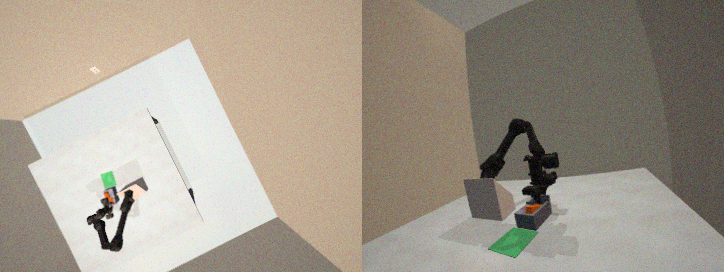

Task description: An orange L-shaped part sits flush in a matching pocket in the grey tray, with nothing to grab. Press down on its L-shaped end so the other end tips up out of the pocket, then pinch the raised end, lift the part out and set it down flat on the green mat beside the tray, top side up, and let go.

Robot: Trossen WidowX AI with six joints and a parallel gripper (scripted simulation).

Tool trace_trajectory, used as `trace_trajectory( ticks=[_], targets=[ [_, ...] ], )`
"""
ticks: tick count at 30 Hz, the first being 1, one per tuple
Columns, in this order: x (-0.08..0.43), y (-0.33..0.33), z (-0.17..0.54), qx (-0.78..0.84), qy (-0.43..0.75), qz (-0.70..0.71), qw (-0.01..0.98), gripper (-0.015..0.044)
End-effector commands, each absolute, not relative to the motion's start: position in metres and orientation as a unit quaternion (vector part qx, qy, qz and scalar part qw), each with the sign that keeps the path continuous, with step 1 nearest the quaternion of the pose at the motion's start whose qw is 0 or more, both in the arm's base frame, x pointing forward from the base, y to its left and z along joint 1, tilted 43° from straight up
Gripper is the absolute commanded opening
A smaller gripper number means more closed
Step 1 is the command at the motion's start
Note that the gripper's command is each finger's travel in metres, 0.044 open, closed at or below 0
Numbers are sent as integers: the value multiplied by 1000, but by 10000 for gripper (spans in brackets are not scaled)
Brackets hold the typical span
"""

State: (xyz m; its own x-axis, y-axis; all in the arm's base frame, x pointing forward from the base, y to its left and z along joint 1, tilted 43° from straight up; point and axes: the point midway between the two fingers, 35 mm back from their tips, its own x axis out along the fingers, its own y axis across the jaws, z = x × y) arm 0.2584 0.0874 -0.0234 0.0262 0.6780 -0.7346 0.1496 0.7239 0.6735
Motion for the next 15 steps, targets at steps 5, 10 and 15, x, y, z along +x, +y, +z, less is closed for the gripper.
trace_trajectory(
  ticks=[5,10,15],
  targets=[
    [256,97,-33,313,669,205,642,180],
    [256,100,-36,314,669,205,642,180],
    [256,100,-36,314,669,205,642,180]
  ],
)
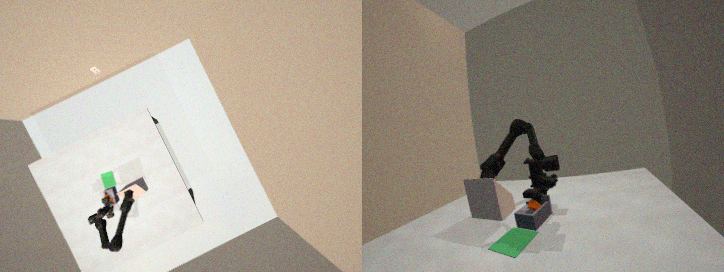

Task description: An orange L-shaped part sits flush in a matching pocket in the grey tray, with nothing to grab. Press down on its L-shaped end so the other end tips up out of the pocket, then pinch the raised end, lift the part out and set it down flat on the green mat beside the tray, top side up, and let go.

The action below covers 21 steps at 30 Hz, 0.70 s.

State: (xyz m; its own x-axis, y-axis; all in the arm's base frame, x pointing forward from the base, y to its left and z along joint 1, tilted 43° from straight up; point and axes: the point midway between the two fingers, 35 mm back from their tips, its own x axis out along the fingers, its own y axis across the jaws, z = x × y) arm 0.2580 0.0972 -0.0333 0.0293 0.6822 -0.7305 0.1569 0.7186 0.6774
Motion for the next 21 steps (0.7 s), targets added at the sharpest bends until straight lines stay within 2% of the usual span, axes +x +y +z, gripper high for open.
trace_trajectory(
  ticks=[1,21],
  targets=[
    [256,100,-36,314,669,205,642,180],
    [258,98,-19,314,669,205,642,180]
  ],
)
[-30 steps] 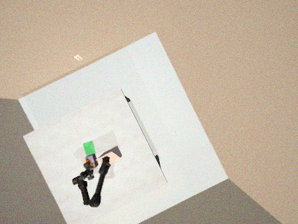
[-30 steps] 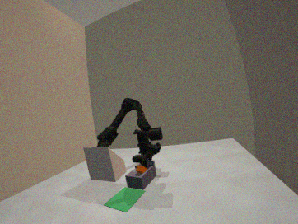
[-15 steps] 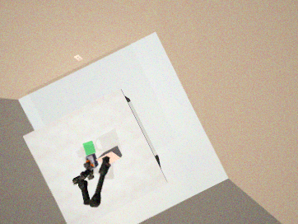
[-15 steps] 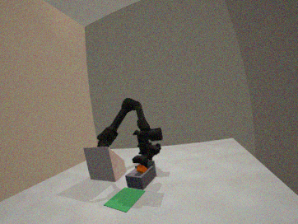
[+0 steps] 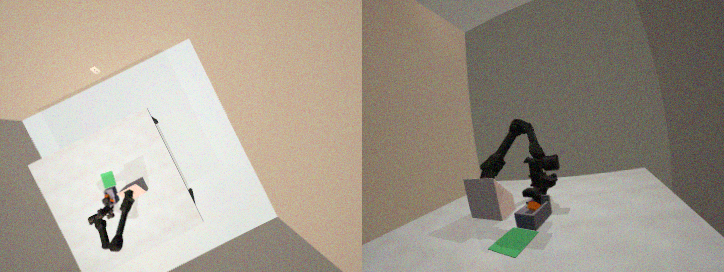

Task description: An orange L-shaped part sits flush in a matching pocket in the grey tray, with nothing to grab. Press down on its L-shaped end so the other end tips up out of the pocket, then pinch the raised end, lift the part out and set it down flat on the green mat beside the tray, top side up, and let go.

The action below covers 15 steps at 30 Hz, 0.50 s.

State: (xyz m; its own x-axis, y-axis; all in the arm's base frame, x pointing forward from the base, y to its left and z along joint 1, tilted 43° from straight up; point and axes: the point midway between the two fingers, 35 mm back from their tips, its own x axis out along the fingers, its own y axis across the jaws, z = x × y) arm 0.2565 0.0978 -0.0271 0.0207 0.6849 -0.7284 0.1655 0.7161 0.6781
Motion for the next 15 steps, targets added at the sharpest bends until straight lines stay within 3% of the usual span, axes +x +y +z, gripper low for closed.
trace_trajectory(
  ticks=[1,15],
  targets=[
    [258,98,-17,314,669,205,642,180],
    [255,24,44,312,670,203,643,180]
  ],
)
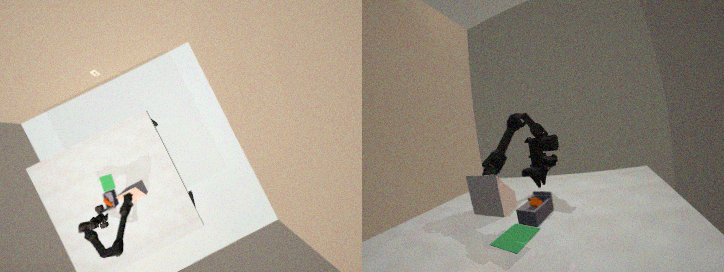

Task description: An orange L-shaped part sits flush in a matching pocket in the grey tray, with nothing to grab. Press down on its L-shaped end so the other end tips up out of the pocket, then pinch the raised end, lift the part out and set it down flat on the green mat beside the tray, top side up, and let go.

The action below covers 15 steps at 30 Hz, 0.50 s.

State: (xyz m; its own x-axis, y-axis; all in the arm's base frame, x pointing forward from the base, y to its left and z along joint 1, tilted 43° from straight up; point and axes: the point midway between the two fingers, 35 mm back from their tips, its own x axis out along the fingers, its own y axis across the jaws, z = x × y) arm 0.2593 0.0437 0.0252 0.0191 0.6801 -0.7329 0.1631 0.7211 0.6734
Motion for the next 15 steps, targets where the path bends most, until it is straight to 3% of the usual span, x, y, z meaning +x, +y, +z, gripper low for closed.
trace_trajectory(
  ticks=[1,15],
  targets=[
    [255,24,44,312,670,203,643,180],
    [257,26,41,316,667,201,644,180]
  ],
)
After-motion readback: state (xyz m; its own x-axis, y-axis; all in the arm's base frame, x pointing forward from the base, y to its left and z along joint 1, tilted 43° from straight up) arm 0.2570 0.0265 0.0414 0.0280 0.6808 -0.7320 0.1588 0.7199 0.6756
